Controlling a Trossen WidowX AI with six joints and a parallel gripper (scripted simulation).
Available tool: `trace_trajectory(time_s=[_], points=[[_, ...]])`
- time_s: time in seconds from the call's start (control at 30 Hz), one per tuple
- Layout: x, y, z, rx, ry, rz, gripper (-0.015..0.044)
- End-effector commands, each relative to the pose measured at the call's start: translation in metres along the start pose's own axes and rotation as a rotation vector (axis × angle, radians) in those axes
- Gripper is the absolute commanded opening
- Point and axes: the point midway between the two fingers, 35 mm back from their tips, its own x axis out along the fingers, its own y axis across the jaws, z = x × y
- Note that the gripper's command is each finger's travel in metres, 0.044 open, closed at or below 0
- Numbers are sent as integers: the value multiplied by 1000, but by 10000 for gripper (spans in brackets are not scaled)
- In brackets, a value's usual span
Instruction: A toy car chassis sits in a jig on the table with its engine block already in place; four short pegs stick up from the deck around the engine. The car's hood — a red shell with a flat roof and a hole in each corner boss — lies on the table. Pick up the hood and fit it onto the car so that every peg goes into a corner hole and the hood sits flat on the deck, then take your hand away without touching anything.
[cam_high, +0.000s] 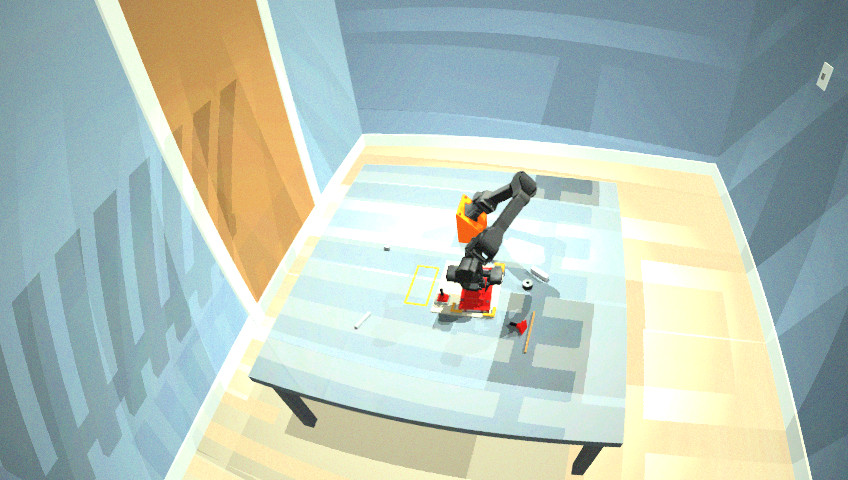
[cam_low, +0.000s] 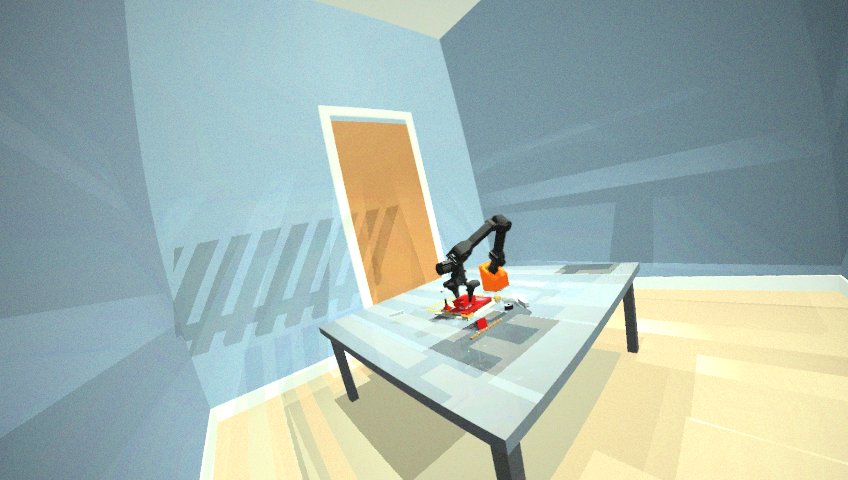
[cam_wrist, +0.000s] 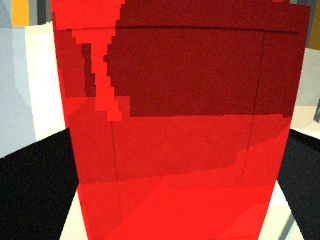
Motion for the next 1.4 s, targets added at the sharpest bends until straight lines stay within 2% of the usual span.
trace_trajectory(time_s=[0.0, 1.33, 1.37], points=[[2, 1, 0, 3, 1, 5, 0], [15, 1, 0, 1, 0, 3, 0], [16, 1, 0, 0, 0, 3, 26]])
